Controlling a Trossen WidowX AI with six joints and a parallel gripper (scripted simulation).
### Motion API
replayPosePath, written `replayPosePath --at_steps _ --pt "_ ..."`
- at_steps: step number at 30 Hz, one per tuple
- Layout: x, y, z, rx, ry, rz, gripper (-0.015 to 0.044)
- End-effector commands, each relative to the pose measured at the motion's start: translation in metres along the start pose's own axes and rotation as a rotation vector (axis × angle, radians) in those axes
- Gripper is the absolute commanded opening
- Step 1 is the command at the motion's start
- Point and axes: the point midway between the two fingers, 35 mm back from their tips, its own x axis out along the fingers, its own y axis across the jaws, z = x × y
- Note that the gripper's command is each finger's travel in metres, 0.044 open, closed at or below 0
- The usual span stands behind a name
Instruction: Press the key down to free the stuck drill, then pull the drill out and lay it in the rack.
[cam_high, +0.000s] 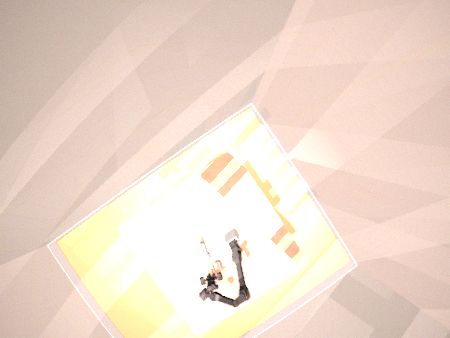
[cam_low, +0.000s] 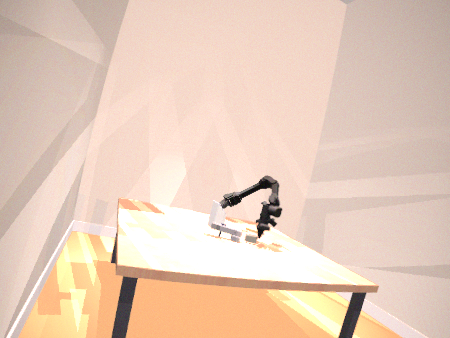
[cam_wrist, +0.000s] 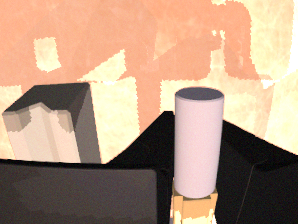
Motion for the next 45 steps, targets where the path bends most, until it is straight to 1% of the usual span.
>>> replayPosePath --at_steps 1,10,45 --pt "-0.003 -0.001 0.001 -0.006 -0.005 -0.003 0.0000" --pt "-0.004 0.000 0.002 -0.006 -0.005 -0.003 0.0000" --pt "-0.002 0.055 0.011 -0.004 -0.006 -0.001 0.0000"
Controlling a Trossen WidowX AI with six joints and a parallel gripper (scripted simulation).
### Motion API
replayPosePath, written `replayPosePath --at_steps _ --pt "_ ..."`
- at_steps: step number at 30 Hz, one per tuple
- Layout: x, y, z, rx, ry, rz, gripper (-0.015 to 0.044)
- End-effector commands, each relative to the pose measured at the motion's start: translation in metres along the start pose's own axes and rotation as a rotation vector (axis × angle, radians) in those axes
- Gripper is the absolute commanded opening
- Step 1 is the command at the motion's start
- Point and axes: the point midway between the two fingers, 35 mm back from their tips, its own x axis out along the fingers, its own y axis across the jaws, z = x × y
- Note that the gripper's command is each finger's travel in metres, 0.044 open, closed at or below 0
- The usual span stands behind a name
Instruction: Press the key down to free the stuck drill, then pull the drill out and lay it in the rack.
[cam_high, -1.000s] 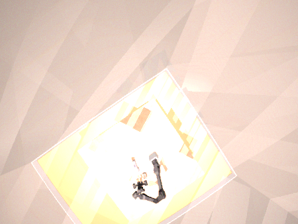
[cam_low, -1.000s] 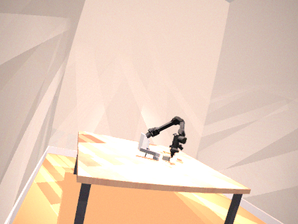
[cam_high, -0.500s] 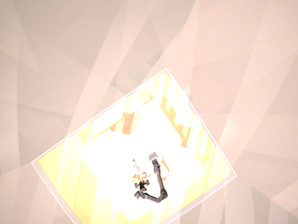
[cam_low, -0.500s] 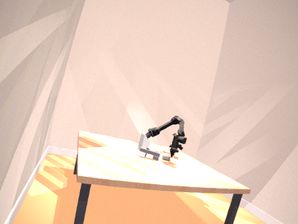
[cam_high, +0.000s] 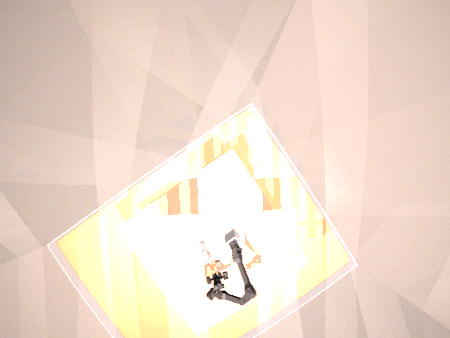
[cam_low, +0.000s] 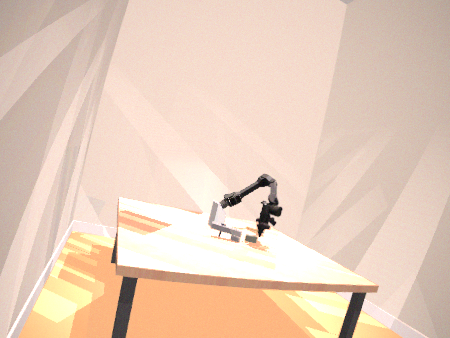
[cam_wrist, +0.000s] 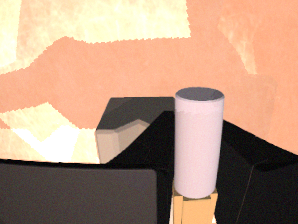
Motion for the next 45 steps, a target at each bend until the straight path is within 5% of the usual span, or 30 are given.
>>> replayPosePath --at_steps 1,15,45 --pt "-0.004 0.006 0.002 0.003 -0.001 -0.010 0.0000" --pt "-0.010 0.022 0.007 0.003 -0.001 -0.010 0.0000" --pt "0.032 0.022 0.009 0.004 -0.003 -0.009 0.0000"
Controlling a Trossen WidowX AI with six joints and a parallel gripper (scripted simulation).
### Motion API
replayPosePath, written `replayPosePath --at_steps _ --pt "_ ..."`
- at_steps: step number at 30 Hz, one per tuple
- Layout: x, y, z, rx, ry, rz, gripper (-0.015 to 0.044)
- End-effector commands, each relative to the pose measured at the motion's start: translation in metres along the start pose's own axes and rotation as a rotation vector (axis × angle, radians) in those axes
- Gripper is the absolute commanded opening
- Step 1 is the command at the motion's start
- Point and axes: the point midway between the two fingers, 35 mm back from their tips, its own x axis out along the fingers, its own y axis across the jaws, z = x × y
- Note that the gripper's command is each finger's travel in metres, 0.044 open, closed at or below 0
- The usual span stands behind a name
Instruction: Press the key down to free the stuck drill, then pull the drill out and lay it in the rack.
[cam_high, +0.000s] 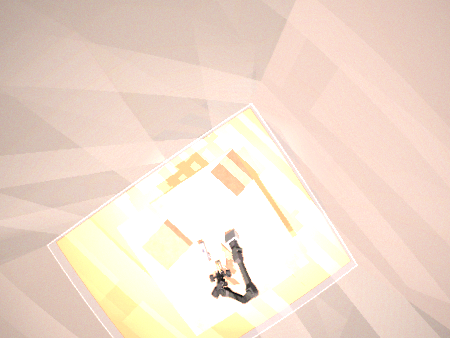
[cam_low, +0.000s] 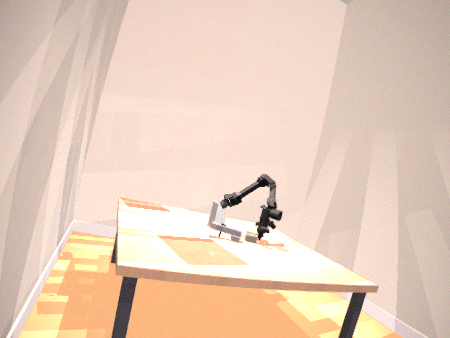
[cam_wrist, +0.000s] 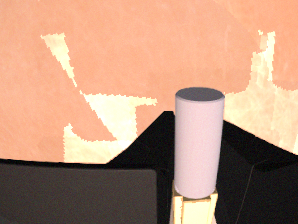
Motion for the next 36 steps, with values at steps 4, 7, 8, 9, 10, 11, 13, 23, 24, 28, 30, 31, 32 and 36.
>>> replayPosePath --at_steps 4,7,8,9,10,11,13,23,24,28,30,31,32,36 --pt "0.009 -0.001 -0.002 0.010 0.003 -0.005 0.0000" --pt "0.013 -0.002 -0.002 0.010 0.003 -0.005 0.0000" --pt "0.014 -0.002 -0.002 0.010 0.003 -0.005 0.0000" --pt "0.015 -0.002 -0.002 0.010 0.003 -0.004 0.0000" --pt "0.016 -0.002 -0.002 0.010 0.003 -0.004 0.0000" --pt "0.017 -0.003 -0.003 0.010 0.003 -0.004 0.0000" --pt "0.012 -0.002 0.000 0.000 -0.005 -0.007 0.0026" --pt "0.012 -0.002 0.000 0.000 -0.005 -0.007 0.0289" --pt "0.012 -0.002 0.000 0.000 -0.005 -0.007 0.0315" --pt "0.012 -0.002 0.000 0.000 -0.005 -0.007 0.0420" --pt "0.012 -0.002 0.000 0.000 -0.005 -0.007 0.0440" --pt "0.009 -0.002 0.000 0.001 -0.003 -0.007 0.0440" --pt "0.006 -0.002 0.000 0.003 -0.002 -0.006 0.0440" --pt "-0.012 -0.001 -0.002 0.009 0.004 -0.005 0.0440"
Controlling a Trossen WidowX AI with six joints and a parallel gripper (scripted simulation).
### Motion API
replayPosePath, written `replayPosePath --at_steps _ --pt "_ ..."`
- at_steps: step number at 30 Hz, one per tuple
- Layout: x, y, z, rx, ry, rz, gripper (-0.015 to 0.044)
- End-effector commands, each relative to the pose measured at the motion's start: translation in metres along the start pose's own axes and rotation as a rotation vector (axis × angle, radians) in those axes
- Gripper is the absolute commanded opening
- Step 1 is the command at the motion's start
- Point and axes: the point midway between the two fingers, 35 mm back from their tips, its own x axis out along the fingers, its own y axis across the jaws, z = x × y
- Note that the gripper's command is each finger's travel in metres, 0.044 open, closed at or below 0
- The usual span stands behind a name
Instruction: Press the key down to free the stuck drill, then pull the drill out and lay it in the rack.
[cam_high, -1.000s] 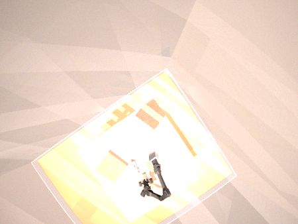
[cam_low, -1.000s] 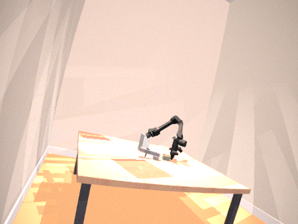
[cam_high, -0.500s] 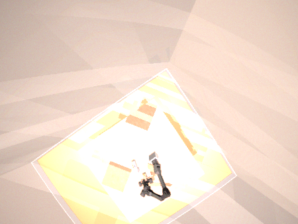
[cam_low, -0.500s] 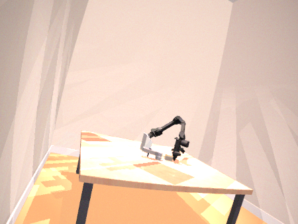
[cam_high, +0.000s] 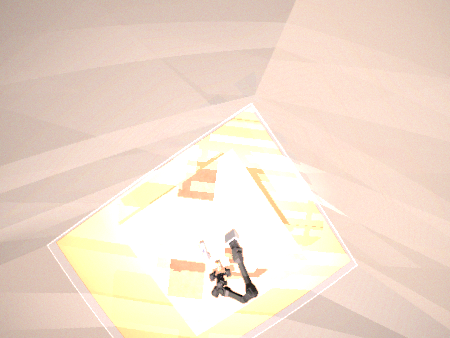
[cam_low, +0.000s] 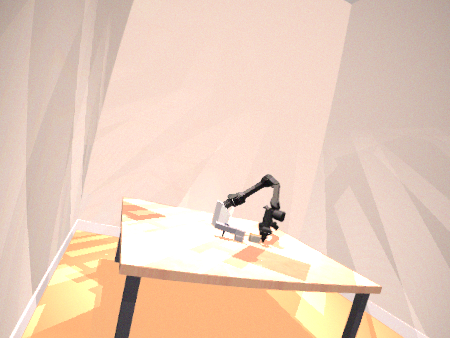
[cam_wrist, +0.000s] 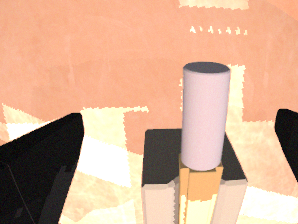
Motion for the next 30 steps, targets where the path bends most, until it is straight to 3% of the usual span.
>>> replayPosePath --at_steps 1,18,22,30 --pt "-0.018 -0.001 0.002 -0.008 -0.009 -0.008 0.0440" --pt "-0.070 -0.002 0.004 -0.008 -0.007 -0.010 0.0440" --pt "-0.065 -0.004 0.000 0.010 0.002 -0.013 0.0440" --pt "-0.133 -0.084 -0.028 0.304 0.062 -0.325 0.0440"
